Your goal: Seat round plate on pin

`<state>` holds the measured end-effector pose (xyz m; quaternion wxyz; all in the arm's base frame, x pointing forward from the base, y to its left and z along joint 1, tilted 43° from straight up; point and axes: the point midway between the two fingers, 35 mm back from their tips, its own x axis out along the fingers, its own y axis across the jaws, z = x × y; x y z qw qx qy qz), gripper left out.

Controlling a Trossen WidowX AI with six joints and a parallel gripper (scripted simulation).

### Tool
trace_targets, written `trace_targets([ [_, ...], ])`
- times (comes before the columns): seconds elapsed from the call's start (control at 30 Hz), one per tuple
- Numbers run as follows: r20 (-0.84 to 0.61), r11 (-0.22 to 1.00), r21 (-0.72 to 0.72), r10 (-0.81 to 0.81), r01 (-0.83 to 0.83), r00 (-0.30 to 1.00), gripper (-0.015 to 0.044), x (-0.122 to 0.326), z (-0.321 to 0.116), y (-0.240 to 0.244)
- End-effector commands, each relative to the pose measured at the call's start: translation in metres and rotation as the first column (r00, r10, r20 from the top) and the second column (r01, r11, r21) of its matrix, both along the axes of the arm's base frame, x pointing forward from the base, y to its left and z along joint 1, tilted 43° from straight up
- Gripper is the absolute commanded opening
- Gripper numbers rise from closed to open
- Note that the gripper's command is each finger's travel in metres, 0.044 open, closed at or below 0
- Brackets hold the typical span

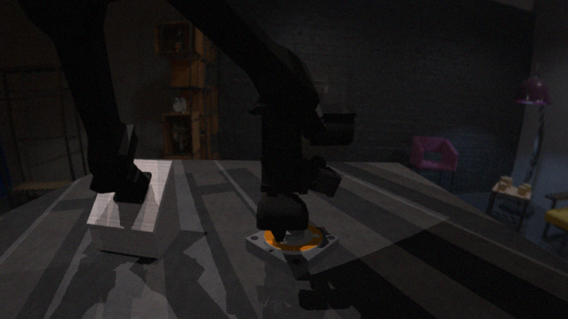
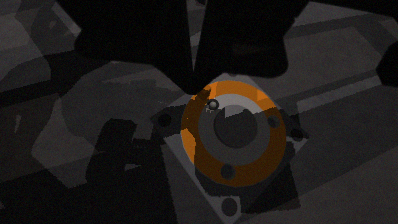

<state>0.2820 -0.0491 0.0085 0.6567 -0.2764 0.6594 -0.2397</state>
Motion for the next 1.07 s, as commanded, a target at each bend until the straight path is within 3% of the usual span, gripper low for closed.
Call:
trace_targets([
  [0.0,0.001,1.000,0.005,-0.004,0.004,1.000,0.0000,-0.002,-0.001,0.001],
  [0.33,0.001,1.000,0.006,-0.004,0.004,1.000,0.0000,-0.004,0.030,0.030],
  [1.03,-0.006,1.000,0.001,0.003,-0.003,1.000,0.0000,-0.003,0.023,0.025],
])
